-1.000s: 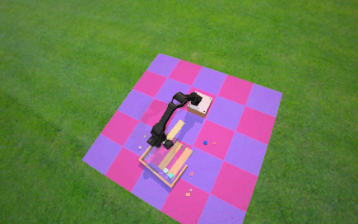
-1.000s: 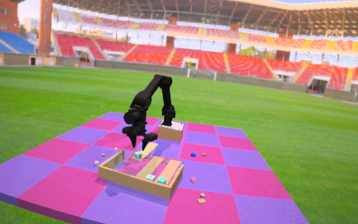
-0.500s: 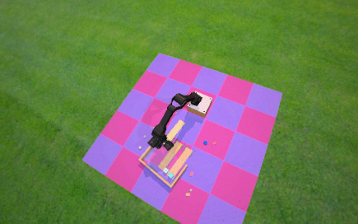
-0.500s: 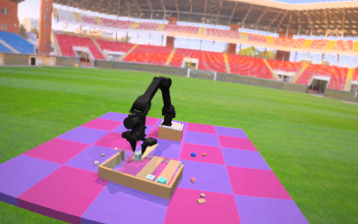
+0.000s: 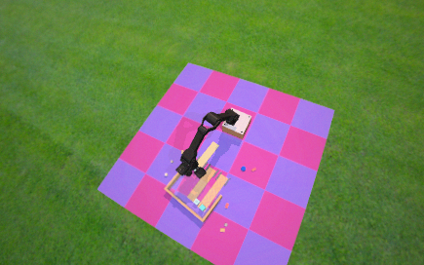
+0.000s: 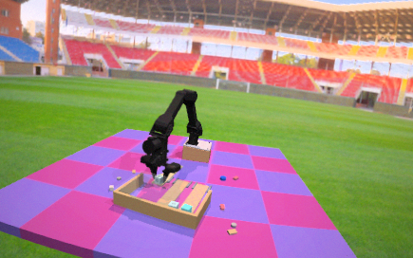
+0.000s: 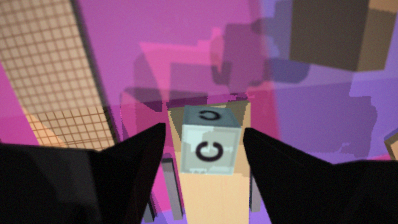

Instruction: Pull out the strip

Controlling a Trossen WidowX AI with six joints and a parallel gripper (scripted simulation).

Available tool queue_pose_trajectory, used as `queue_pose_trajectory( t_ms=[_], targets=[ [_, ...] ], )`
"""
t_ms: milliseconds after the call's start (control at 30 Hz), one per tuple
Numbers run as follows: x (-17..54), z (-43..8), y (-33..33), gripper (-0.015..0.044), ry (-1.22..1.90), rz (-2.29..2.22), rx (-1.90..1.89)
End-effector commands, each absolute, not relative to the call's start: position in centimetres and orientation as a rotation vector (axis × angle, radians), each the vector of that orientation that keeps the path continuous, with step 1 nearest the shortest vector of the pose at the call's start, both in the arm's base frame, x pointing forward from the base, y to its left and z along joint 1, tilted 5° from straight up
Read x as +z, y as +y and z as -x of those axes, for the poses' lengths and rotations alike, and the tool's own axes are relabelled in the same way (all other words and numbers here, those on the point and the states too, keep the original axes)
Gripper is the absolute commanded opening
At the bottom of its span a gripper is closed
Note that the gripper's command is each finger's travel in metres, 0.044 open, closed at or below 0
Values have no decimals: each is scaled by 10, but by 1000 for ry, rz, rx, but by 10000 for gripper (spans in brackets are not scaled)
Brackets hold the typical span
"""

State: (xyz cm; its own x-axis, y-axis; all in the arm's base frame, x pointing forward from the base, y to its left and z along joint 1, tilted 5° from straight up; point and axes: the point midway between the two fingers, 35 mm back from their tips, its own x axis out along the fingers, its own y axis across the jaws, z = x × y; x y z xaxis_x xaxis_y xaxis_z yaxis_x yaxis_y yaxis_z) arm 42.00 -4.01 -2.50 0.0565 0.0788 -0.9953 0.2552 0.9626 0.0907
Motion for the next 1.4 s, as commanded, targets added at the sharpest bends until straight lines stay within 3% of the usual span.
queue_pose_trajectory(
  t_ms=[0, 67, 200, 433, 567, 1367],
  targets=[
    [-29, -418, -40, 250, 1522, -273, -143],
    [-29, -418, -40, 250, 1522, -273, -143],
    [-26, -419, -40, 145, 1517, -270, -136],
    [-26, -419, -40, 98, 1517, -270, -136],
    [-25, -417, -40, 0, 1517, -270, -137],
    [12, -345, -36, 0, 1528, -273, -144]
  ],
)
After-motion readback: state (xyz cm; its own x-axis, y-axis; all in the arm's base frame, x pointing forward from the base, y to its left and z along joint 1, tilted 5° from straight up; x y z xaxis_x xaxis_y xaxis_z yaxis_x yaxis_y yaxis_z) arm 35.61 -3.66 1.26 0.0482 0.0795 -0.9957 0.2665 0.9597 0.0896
